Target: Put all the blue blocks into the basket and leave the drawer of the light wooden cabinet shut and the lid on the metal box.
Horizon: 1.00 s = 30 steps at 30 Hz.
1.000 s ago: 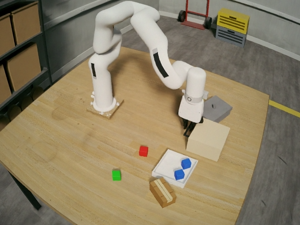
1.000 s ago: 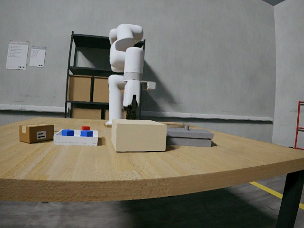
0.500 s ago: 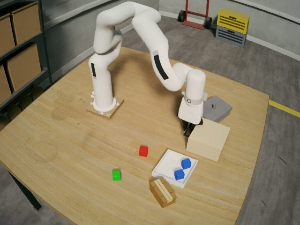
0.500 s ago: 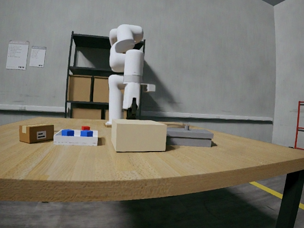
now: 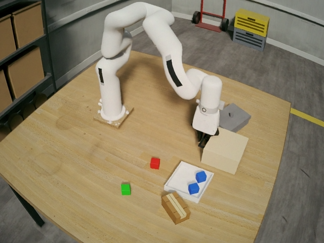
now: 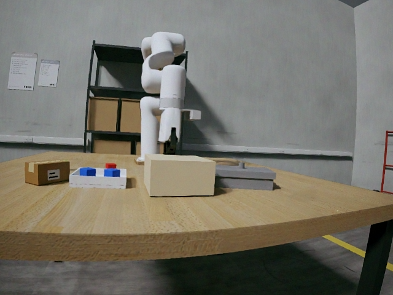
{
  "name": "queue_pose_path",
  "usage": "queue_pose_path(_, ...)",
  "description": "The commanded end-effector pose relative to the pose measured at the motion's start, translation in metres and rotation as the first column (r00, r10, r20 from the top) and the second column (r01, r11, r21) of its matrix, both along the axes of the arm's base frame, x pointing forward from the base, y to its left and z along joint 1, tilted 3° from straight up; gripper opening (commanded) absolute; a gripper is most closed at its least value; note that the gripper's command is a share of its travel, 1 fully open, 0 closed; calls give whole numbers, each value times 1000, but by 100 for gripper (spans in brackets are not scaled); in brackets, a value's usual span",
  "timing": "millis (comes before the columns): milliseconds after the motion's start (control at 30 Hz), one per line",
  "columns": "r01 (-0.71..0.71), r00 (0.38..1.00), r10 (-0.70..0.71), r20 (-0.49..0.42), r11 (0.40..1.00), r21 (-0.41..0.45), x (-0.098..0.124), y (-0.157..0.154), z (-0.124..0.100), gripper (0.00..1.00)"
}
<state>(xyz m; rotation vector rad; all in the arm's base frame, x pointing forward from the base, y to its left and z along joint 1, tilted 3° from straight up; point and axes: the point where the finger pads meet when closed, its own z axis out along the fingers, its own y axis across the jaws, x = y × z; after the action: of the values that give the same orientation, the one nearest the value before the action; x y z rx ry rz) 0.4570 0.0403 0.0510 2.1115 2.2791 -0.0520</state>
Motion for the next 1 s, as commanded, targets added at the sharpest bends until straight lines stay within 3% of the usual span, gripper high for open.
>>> queue_pose_path(0, 0, 1000, 0, 4, 1000, 1, 2, 0, 2, 24)
queue_pose_path(300, 0, 1000, 0, 4, 1000, 1, 2, 0, 2, 24)
queue_pose_path(333, 0, 1000, 0, 4, 1000, 1, 2, 0, 2, 0)
queue_pose_path(967, 0, 1000, 0, 4, 1000, 1, 2, 0, 2, 0)
